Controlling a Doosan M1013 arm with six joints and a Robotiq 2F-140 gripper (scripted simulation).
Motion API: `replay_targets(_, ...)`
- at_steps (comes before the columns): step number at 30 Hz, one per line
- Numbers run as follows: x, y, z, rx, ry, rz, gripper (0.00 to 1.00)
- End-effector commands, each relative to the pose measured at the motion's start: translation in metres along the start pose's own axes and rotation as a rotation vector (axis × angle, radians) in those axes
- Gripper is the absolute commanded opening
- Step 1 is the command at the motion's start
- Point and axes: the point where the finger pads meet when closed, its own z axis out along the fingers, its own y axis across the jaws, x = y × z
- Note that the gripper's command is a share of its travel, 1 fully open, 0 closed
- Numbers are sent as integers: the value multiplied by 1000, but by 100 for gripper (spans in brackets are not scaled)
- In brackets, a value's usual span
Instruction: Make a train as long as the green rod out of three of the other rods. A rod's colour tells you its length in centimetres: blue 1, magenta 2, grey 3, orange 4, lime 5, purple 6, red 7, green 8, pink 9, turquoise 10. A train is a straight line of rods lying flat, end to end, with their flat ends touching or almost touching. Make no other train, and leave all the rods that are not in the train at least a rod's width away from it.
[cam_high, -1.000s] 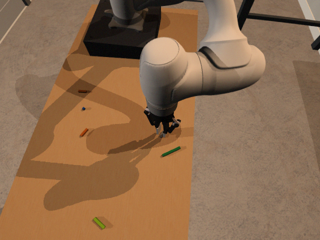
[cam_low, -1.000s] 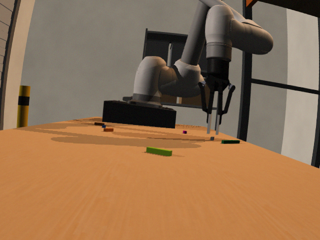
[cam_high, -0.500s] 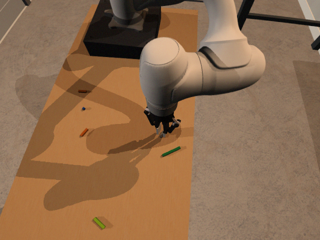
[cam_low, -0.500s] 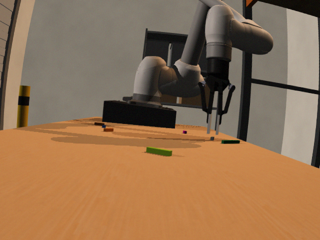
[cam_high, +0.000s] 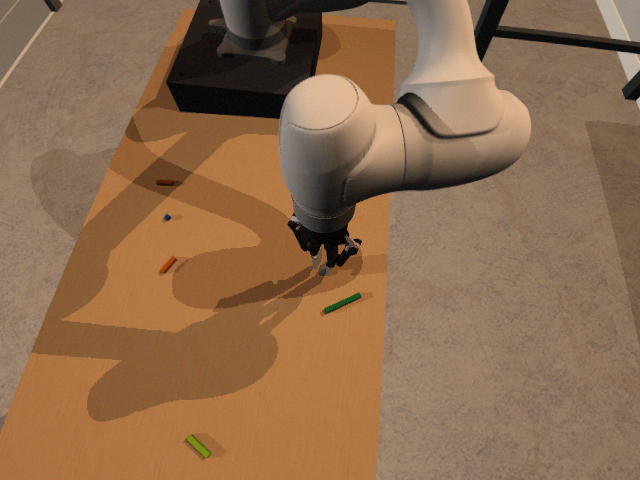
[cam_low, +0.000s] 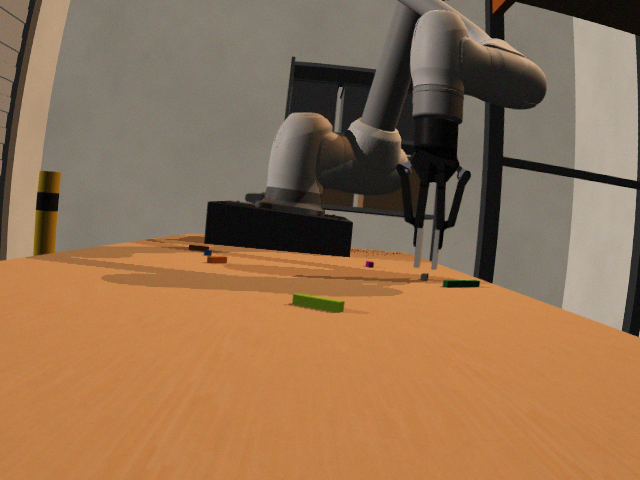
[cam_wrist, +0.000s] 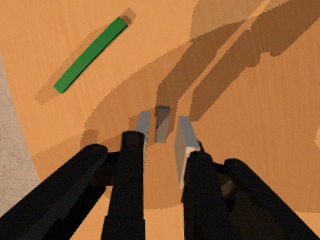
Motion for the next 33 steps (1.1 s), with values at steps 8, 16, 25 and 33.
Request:
replay_targets(8,-2,-1,10,3,-1,-2,23)
replay_targets(16,-2,-1,16,3,-1,-2,23)
replay_targets(25,-2,-1,18,3,-1,-2,23)
replay_targets(33,-2,-1,18,3,-1,-2,23)
